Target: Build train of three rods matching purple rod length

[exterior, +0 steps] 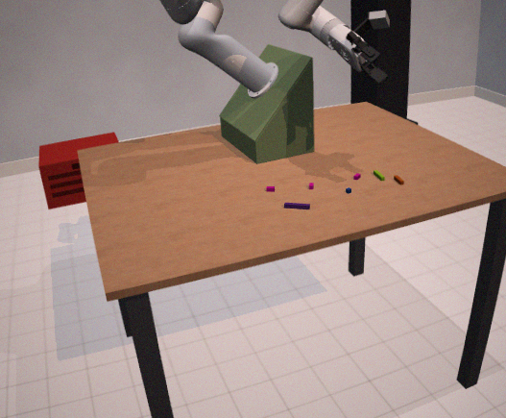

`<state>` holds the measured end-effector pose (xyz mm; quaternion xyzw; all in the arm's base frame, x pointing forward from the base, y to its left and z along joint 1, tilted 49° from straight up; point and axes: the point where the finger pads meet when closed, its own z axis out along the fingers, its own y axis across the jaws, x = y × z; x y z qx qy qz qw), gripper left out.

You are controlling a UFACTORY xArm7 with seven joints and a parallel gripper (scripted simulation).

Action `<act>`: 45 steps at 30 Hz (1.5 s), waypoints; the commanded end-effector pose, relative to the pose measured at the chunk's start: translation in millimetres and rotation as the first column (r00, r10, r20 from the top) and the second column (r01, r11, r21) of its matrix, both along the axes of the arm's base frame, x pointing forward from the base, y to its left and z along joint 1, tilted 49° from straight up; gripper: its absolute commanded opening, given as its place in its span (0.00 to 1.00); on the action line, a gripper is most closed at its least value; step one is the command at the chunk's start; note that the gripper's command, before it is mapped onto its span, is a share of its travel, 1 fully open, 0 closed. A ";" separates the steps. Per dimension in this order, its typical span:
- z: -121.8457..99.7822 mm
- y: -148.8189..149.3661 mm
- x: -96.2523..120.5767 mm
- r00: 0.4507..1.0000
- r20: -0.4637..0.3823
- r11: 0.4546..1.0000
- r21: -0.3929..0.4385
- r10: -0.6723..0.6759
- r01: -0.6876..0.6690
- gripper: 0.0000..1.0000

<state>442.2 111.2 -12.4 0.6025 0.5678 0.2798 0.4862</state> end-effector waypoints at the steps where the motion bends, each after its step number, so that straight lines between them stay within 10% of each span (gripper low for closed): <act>1: 0.8 2.0 0.6 1.000 0.002 1.000 0.002 0.003 -0.003 1.00; 20: -0.9 -0.6 0.9 1.000 -0.005 1.000 -0.008 -0.007 0.007 1.00; 34: -47.2 -64.7 -5.1 0.944 -0.208 0.945 -0.259 -0.256 0.199 1.00; 45: -94.7 -110.6 -29.1 0.777 -0.422 0.854 -0.444 -0.466 0.271 1.00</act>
